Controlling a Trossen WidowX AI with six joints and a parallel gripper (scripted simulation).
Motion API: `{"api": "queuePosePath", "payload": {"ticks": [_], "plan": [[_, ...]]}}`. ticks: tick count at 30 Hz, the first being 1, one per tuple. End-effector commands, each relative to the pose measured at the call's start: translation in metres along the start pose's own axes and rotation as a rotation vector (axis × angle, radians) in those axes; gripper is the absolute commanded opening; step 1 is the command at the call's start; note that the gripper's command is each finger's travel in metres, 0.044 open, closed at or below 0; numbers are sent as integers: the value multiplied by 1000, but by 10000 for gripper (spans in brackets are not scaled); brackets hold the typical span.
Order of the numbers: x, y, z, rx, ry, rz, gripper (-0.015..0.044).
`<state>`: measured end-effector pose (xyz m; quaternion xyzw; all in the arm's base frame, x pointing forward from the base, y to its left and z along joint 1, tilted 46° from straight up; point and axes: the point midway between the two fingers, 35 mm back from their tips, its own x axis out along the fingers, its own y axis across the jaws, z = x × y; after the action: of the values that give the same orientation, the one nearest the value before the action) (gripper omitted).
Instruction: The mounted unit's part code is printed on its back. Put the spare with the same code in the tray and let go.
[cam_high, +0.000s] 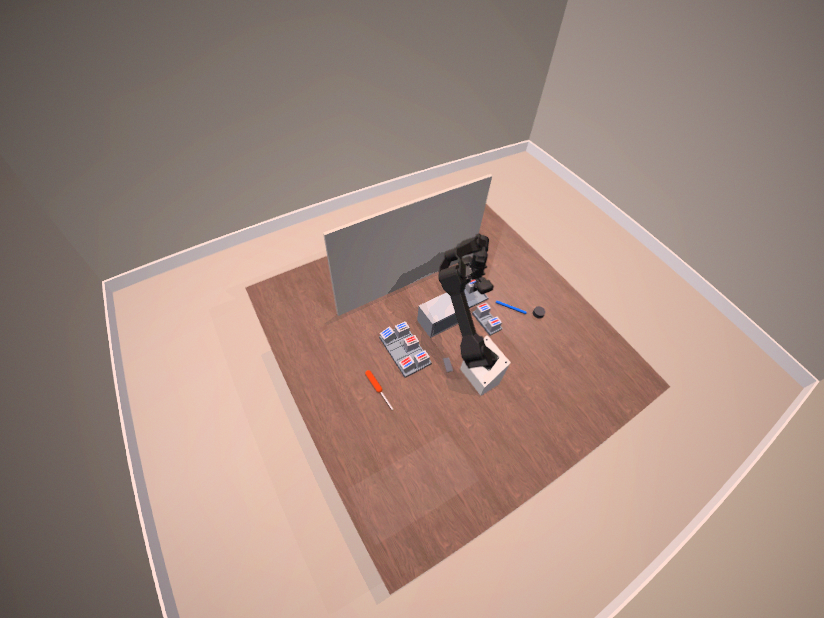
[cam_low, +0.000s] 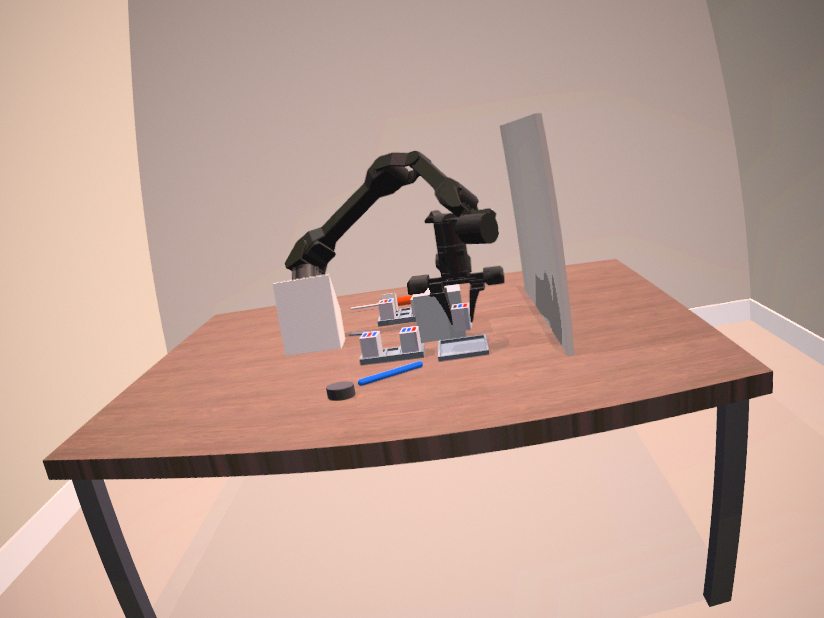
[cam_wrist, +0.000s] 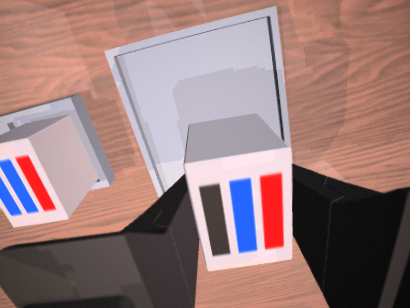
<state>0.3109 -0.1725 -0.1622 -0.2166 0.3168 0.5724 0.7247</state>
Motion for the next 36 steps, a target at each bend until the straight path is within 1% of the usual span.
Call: {"api": "queuePosePath", "payload": {"ticks": [1, 31, 36], "plan": [[4, 1, 1, 4, -4, -1, 0], [33, 6, 4, 3, -8, 0, 0], [30, 5, 3, -1, -5, 1, 131]]}}
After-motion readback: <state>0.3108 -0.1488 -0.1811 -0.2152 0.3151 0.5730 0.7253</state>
